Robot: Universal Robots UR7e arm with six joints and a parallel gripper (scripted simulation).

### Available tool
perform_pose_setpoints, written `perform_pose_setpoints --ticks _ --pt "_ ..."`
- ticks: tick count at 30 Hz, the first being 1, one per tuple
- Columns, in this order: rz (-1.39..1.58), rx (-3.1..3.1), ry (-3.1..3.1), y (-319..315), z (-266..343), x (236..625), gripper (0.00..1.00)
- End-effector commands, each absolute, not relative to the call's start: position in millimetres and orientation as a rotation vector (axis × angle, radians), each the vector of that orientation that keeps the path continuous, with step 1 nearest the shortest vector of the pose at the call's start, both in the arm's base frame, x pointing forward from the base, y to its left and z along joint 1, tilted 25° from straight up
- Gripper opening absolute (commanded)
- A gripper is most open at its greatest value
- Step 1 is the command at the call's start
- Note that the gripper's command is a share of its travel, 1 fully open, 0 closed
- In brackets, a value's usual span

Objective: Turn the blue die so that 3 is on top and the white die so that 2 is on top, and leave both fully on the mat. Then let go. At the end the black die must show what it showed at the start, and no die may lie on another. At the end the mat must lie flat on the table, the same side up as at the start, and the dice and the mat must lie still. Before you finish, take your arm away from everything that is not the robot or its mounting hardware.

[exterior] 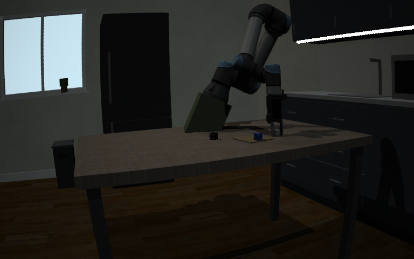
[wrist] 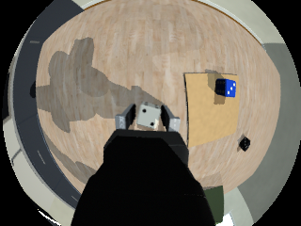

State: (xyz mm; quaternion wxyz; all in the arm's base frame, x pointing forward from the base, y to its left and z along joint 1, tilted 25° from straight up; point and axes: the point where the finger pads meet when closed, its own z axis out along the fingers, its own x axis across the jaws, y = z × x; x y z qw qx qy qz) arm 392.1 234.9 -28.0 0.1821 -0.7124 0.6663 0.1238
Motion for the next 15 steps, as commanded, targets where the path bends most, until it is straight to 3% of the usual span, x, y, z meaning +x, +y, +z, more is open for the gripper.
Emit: perform_pose_setpoints --ticks 1,9,10,15 --pt "0.353 -2.012 1.882 235.6 -29.2 390.3 0.87" --pt "0.353 -2.012 1.882 235.6 -29.2 390.3 0.87" --pt "0.353 -2.012 1.882 235.6 -29.2 390.3 0.57" --pt "0.353 -2.012 1.882 235.6 -29.2 390.3 0.57"
